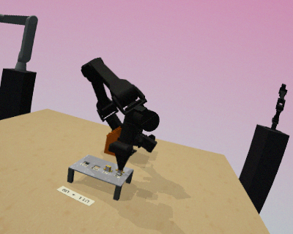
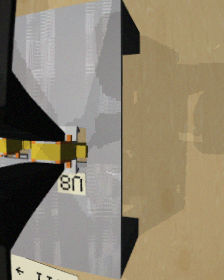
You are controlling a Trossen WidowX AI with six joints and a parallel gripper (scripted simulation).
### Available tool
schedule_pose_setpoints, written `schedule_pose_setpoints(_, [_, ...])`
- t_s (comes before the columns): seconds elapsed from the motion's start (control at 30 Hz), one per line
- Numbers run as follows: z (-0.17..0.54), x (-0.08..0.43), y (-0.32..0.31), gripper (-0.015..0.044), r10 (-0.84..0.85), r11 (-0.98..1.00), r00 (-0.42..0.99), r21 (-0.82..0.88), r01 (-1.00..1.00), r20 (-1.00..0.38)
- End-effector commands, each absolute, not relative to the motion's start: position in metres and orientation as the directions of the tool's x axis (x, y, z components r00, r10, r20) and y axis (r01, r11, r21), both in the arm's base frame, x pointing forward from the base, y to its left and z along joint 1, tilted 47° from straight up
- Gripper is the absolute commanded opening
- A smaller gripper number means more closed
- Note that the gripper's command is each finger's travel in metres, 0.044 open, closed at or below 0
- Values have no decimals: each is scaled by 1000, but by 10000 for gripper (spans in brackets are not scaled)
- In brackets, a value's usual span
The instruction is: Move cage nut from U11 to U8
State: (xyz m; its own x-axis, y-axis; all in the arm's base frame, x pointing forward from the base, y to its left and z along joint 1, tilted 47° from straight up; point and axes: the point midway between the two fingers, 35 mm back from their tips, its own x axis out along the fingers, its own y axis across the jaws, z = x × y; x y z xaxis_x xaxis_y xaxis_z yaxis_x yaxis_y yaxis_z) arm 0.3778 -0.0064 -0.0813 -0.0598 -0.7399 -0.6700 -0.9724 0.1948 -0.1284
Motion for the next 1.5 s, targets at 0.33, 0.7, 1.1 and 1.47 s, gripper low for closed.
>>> schedule_pose_setpoints(0.33, [-80, 379, -7, 26, -742, 191, -57, -130, -973, -668])
schedule_pose_setpoints(0.7, [-80, 379, -7, 26, -743, 188, -52, -133, -973, -667])
schedule_pose_setpoints(1.1, [-80, 378, -7, 26, -745, 179, -41, -140, -974, -666])
schedule_pose_setpoints(1.47, [-81, 377, -8, 26, -748, 166, -23, -153, -974, -663])
